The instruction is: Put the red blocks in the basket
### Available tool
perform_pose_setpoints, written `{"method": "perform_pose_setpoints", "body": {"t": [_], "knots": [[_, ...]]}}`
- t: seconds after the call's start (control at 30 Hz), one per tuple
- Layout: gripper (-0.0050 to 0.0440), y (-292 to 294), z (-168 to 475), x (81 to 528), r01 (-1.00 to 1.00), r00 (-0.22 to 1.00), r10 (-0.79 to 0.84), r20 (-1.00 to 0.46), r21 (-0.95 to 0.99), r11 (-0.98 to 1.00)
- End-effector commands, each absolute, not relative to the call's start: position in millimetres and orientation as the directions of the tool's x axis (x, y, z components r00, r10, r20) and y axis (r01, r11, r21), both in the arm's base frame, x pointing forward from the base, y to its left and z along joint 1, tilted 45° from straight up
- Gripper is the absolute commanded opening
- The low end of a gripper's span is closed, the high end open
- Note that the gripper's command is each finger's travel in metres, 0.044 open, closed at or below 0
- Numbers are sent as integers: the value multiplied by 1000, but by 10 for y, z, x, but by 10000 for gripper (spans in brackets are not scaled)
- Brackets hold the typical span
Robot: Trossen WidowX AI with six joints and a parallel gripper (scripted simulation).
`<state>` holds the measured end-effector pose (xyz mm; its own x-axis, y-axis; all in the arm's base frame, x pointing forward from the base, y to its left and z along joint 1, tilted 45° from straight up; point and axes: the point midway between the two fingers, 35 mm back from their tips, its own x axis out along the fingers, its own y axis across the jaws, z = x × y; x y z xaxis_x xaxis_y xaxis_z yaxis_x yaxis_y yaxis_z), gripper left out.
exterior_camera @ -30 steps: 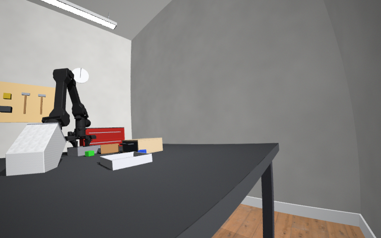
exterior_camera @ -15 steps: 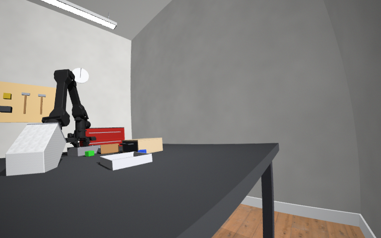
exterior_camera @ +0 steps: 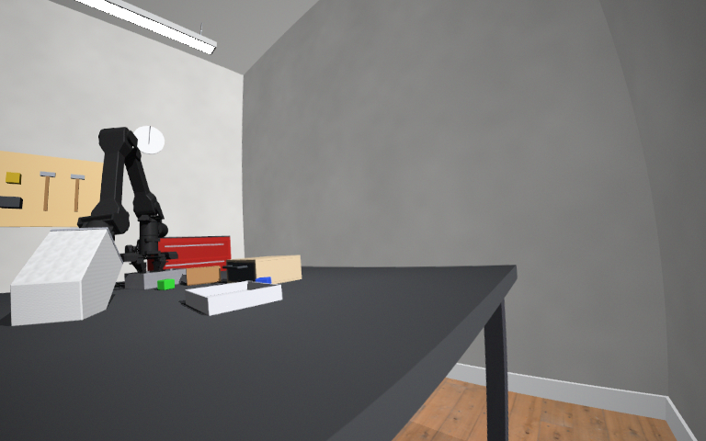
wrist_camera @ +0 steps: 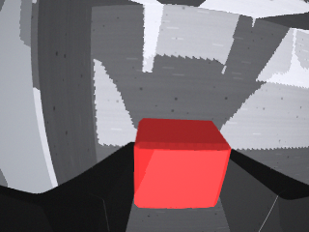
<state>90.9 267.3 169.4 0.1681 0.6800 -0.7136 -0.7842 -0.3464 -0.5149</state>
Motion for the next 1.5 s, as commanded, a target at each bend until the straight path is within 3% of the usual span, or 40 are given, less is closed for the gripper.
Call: {"method": "perform_pose_setpoints", "body": {"t": [0.0,0.93,1.1,1.27,1.47], "knots": [[0,2637,1787,902,-782,172,691,-702,-524,-338],[0,1863,2573,709,-782,172,691,-702,-524,-338],[0,1675,2493,1136,-935,172,691,-702,-337,-110],[0,1585,2475,1422,-952,172,691,-702,-300,-68],[0,1288,2302,1914,-977,172,691,-702,-31,212]]}}
